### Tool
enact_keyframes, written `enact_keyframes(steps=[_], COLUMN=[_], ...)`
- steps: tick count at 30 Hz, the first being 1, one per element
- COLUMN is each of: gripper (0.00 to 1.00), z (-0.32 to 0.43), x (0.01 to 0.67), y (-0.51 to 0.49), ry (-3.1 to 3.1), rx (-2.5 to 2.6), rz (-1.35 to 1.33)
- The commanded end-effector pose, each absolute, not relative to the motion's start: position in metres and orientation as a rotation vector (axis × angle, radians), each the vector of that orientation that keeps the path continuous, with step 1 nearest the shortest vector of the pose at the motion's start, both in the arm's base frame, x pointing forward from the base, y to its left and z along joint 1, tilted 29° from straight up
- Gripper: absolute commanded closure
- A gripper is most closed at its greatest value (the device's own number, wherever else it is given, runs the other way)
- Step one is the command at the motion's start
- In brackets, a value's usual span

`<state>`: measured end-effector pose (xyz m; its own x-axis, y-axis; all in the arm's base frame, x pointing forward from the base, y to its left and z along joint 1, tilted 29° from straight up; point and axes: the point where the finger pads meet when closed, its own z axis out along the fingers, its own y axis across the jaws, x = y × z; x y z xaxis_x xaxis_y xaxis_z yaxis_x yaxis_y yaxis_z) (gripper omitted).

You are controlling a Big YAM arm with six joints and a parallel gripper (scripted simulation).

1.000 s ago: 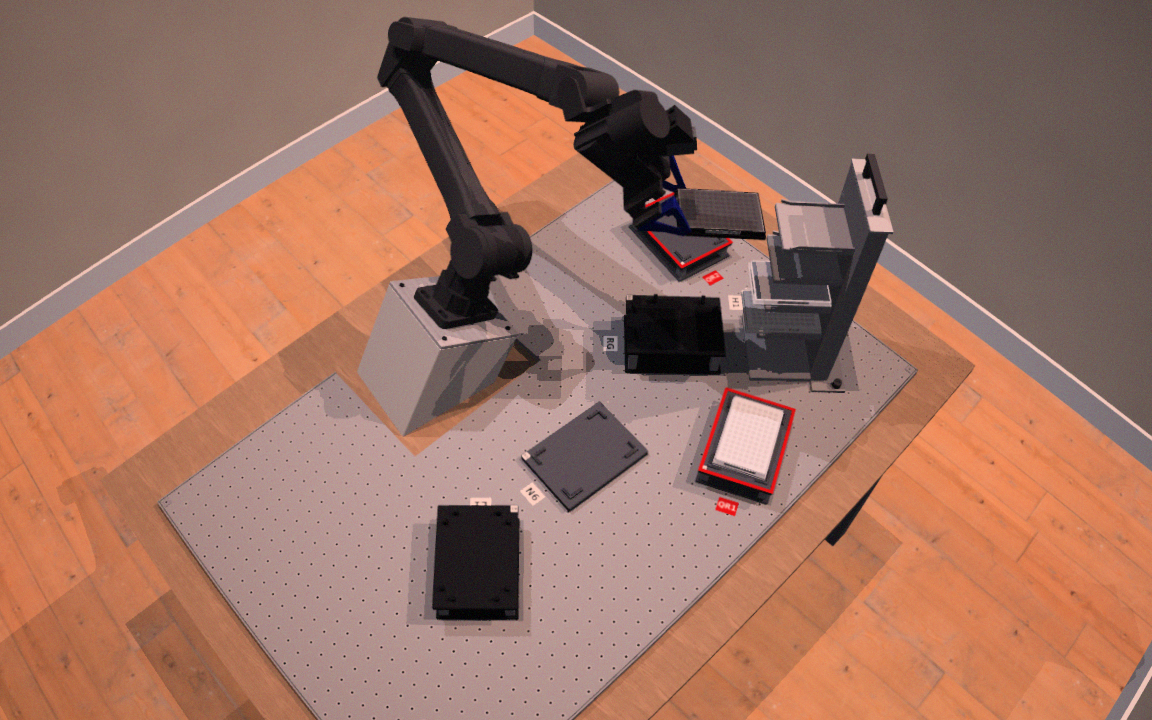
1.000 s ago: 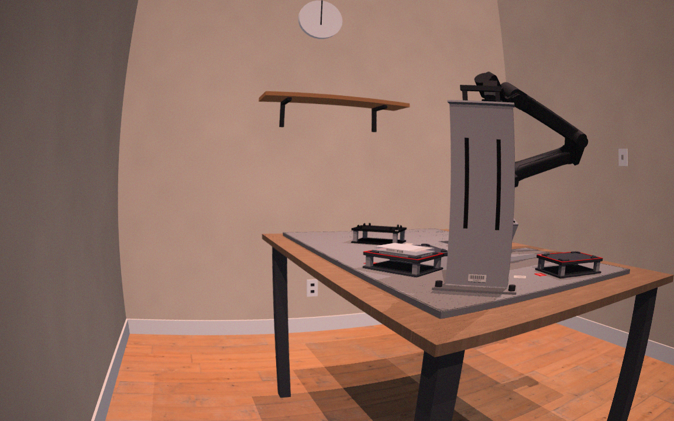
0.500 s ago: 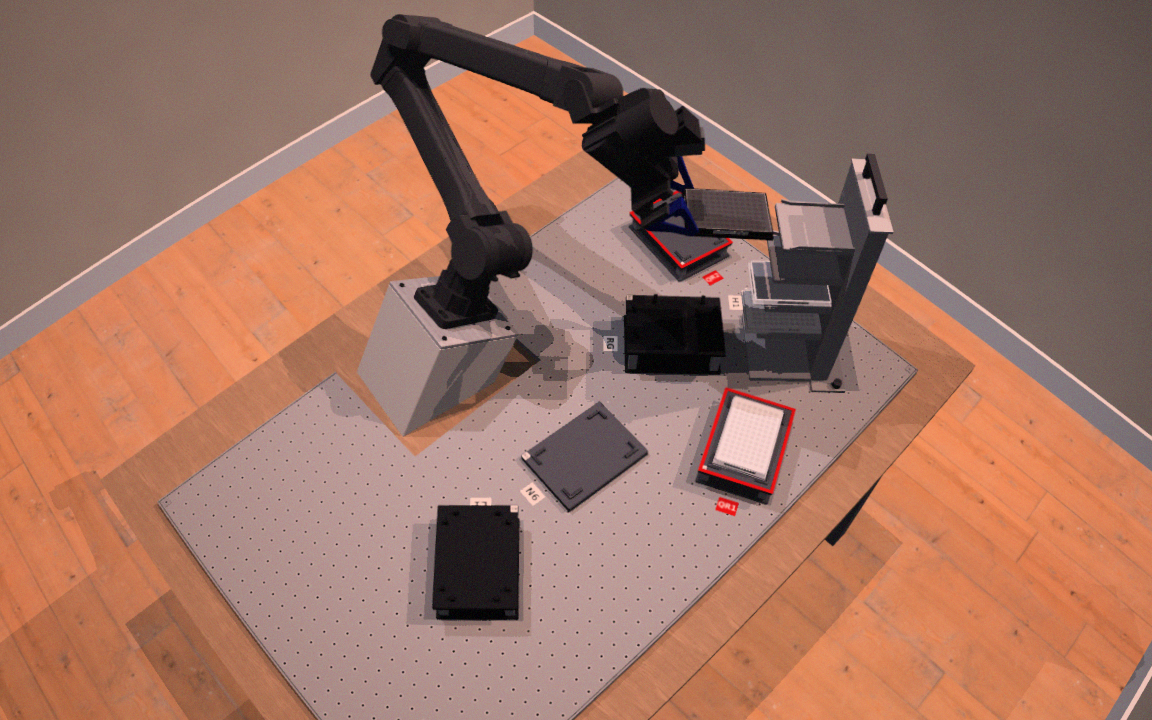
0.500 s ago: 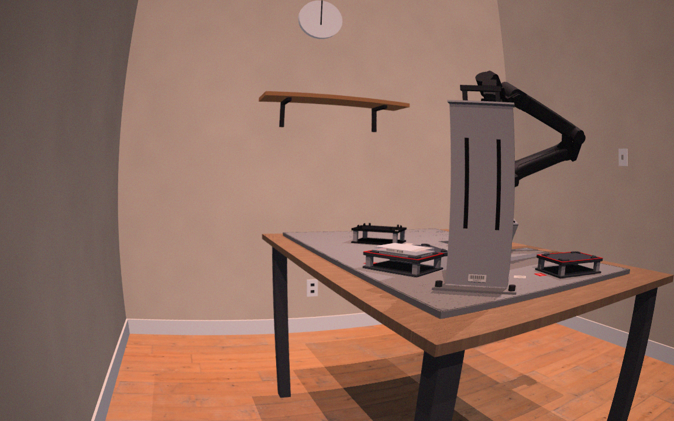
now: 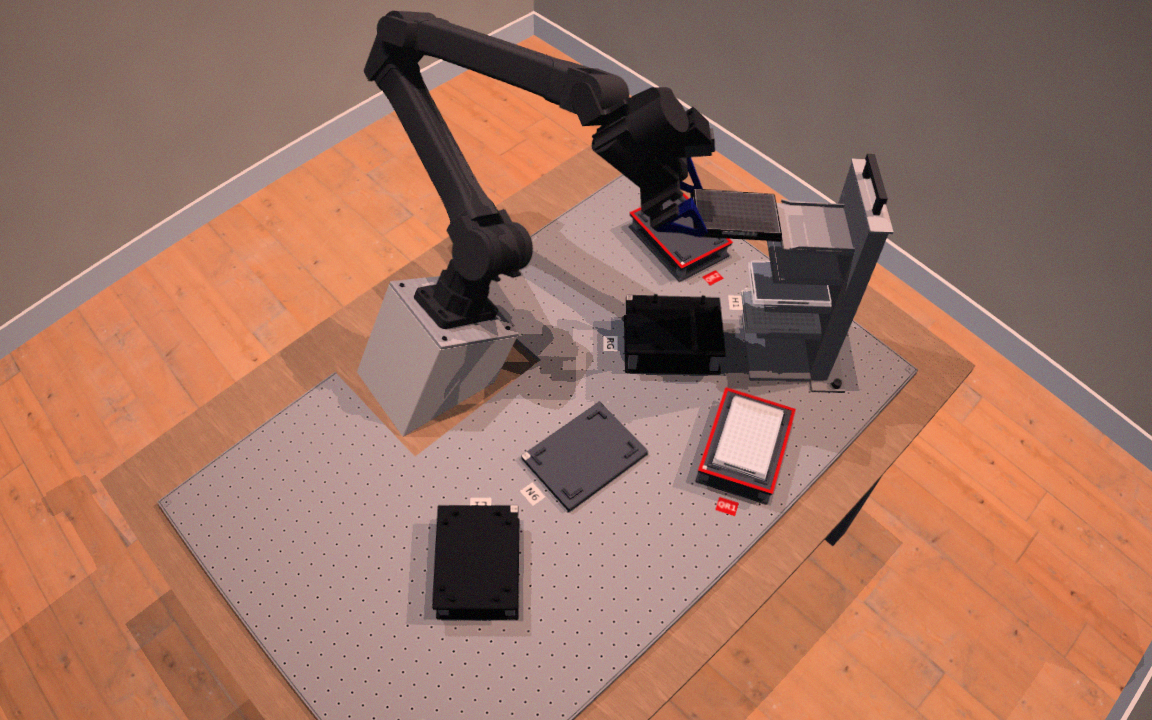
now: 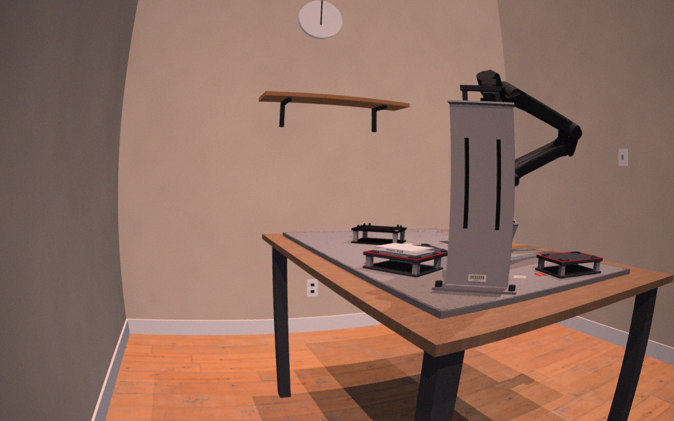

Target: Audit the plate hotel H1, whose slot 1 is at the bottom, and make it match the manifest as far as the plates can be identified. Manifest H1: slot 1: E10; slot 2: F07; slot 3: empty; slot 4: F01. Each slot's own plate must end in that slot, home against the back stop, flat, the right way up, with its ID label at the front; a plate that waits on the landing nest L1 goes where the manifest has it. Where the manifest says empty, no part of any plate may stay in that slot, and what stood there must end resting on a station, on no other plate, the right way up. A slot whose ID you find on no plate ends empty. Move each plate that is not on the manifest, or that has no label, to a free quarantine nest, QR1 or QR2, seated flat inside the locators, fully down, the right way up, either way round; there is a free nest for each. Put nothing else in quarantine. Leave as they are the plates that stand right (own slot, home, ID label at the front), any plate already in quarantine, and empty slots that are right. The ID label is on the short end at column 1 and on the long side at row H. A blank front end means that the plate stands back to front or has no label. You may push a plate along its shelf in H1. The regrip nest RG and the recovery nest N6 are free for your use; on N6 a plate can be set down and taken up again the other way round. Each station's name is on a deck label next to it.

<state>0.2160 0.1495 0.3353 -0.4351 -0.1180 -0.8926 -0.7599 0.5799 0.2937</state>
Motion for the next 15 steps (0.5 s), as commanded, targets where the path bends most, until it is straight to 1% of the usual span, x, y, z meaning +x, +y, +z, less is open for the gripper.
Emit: enact_keyframes(steps=[1, 11, 12, 15], gripper=[0.14, 0.14, 0.14, 0.14], z=[0.374, 0.377, 0.365, 0.379], x=[0.22, 0.225, 0.226, 0.228], y=[0.156, 0.161, 0.162, 0.164], ry=[1.83, 1.828, 1.85, 1.827], rx=[-0.728, -0.726, -0.721, -0.725], rz=[0.873, 0.874, 0.883, 0.875])
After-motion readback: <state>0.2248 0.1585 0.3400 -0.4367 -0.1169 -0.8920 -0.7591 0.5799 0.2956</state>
